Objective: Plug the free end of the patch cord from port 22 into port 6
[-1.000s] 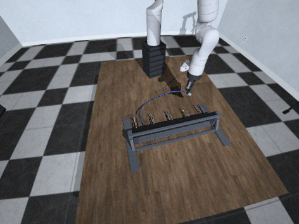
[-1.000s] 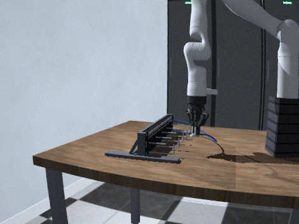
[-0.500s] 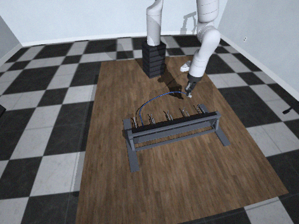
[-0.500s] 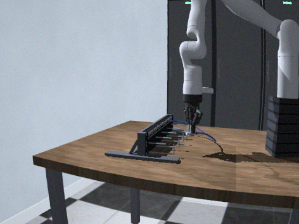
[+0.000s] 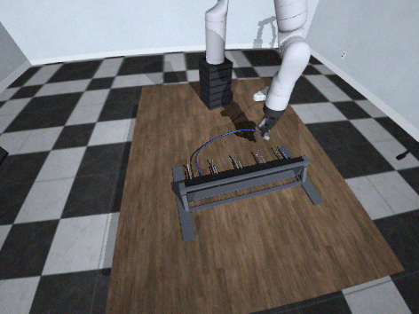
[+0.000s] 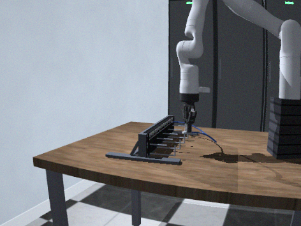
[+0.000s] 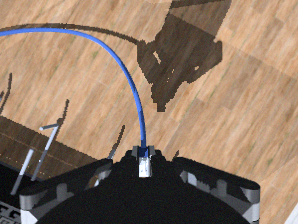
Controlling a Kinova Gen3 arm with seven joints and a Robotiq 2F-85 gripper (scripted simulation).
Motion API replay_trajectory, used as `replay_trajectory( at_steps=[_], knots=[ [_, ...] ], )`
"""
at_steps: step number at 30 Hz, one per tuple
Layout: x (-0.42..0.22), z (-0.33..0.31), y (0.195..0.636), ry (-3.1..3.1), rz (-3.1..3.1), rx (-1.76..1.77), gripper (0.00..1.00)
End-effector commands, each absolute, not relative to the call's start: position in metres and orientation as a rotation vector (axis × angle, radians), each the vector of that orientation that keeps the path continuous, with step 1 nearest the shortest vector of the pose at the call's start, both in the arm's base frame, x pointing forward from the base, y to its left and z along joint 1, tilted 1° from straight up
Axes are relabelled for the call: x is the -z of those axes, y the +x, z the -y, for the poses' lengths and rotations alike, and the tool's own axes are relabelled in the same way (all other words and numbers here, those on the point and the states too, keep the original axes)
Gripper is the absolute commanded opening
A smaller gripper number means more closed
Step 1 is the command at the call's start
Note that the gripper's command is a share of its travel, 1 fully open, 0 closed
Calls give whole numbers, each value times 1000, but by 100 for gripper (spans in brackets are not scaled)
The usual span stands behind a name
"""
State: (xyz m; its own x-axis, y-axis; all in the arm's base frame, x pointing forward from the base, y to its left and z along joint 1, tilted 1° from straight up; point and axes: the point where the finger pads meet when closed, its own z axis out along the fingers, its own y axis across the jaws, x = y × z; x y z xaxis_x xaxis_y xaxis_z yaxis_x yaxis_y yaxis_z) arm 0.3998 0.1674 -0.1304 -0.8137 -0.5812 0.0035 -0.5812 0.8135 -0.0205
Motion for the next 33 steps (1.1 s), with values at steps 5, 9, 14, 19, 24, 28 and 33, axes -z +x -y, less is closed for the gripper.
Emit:
replay_trajectory(
  at_steps=[5,9,14,19,24,28,33],
  knots=[
    [127,-165,411,-847,-3018,32,0],
    [126,-164,416,-776,-3036,32,0],
    [124,-162,423,-694,-3056,31,0],
    [123,-161,427,-644,-3066,31,0],
    [122,-160,433,-569,-3080,31,0],
    [121,-159,437,-515,-3089,31,0],
    [120,-159,440,-479,-3094,30,0]
  ],
)
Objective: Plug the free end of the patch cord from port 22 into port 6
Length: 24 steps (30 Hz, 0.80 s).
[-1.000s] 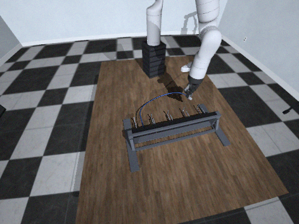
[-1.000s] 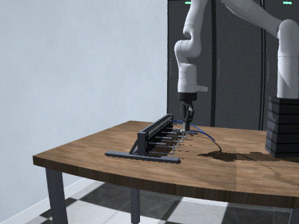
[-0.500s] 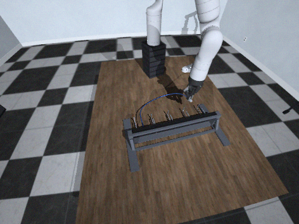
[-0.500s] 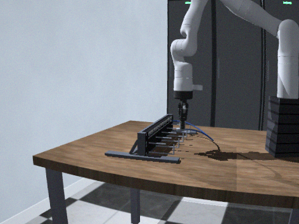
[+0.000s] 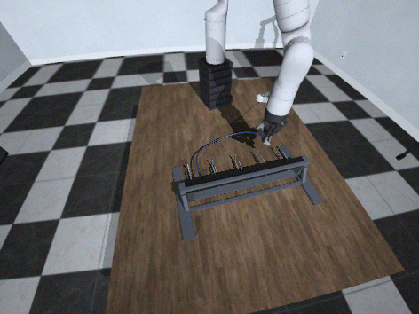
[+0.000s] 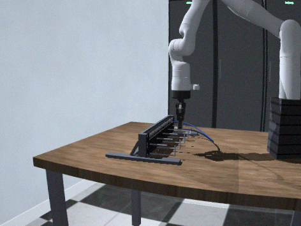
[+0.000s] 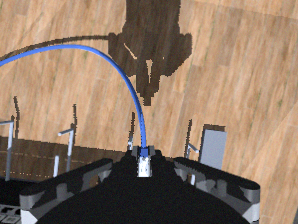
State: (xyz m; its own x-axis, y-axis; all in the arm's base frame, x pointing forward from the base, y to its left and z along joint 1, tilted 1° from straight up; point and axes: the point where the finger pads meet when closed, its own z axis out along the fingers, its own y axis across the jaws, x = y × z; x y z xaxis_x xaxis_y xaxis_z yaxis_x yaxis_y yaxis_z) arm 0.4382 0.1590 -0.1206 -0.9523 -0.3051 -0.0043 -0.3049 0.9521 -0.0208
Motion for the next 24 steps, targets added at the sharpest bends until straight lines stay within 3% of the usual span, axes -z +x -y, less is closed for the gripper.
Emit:
replay_trajectory(
  at_steps=[1,24],
  knots=[
    [120,-158,441,-466,-3096,31,0],
    [116,-156,454,-299,-3115,30,0]
  ],
)
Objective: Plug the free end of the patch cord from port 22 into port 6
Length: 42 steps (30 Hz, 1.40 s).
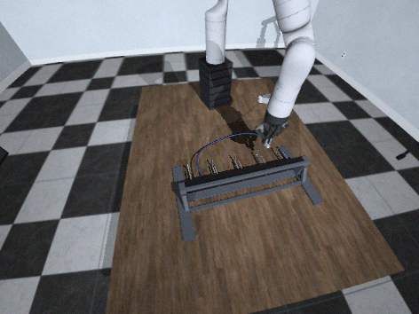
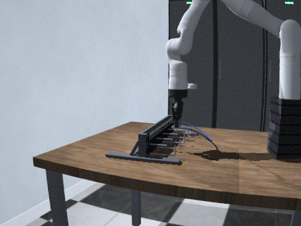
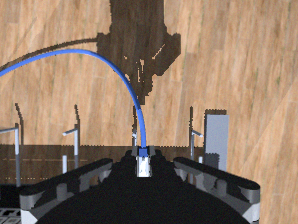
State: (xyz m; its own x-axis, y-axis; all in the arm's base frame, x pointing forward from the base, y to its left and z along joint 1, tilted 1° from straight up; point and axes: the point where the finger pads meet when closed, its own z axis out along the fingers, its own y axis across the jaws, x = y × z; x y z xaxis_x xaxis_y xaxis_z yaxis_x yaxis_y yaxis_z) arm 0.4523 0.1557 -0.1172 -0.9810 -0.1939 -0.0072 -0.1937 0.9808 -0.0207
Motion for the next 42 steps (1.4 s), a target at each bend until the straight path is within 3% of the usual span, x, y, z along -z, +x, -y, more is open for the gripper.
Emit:
replay_trajectory(
  at_steps=[1,42],
  knots=[
    [116,-156,454,-294,-3116,30,0],
    [115,-155,457,-262,-3118,30,0]
  ],
)
